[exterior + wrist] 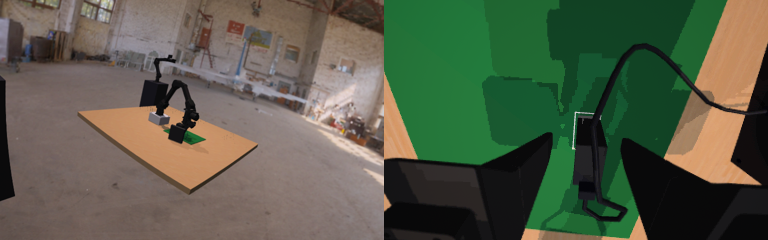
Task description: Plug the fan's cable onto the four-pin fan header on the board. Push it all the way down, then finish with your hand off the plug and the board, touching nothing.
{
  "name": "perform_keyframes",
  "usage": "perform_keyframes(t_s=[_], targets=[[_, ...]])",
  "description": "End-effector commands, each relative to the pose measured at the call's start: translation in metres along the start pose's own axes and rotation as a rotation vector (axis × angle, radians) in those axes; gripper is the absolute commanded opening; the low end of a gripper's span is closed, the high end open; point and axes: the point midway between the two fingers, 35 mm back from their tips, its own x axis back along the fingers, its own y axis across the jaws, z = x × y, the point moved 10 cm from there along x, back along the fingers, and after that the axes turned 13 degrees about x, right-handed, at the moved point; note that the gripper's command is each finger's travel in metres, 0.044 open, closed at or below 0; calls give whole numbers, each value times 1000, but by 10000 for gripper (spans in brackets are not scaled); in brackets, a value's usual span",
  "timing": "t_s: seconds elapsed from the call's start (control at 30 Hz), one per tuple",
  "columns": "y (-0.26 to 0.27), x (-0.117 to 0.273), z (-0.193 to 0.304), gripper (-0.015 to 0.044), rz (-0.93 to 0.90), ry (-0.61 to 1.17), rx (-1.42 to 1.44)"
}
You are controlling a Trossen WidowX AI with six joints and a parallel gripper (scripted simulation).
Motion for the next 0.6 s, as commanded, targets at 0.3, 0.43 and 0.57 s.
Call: perform_keyframes(t_s=[0.3,0.43,0.57], targets=[[5,54,29,260,3,-19,3],[17,54,75,260,3,-15,3],[30,48,114,260,2,-12,3]])
